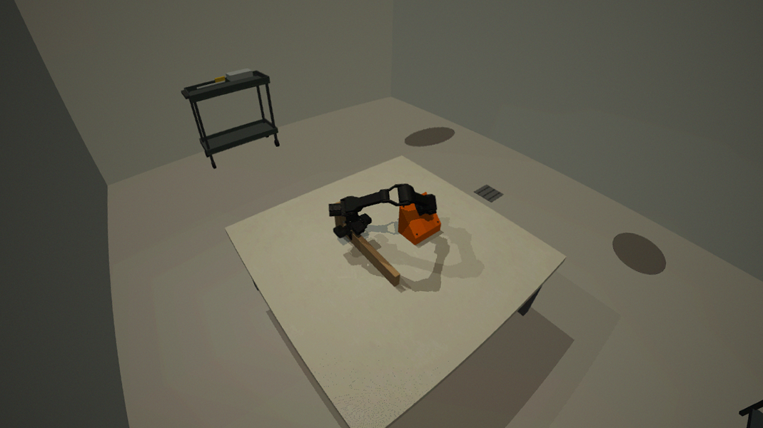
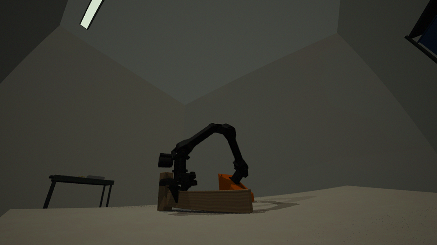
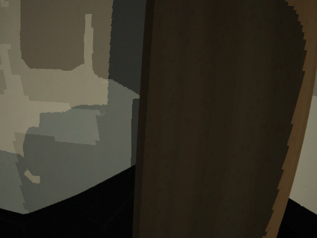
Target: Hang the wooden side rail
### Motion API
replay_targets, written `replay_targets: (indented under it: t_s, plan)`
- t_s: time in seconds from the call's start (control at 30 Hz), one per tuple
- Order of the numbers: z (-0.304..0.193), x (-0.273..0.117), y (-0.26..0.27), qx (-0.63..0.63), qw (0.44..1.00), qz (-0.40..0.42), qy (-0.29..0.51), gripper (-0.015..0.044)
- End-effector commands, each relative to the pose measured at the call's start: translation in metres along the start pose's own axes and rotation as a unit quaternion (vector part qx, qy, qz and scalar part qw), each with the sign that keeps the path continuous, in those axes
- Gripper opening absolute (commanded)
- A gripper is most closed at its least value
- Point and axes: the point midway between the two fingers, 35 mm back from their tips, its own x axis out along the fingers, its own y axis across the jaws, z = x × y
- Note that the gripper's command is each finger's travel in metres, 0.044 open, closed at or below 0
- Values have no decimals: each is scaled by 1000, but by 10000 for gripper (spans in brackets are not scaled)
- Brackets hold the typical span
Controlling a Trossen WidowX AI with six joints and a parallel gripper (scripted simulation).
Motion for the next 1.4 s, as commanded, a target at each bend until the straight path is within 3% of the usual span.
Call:
replay_targets:
  t_s: [0.0, 1.37]
  plan:
    - [-4, -4, -2, 0, 1000, -5, 3, 0]
    - [-7, -3, -1, 0, 1000, -5, 3, 0]
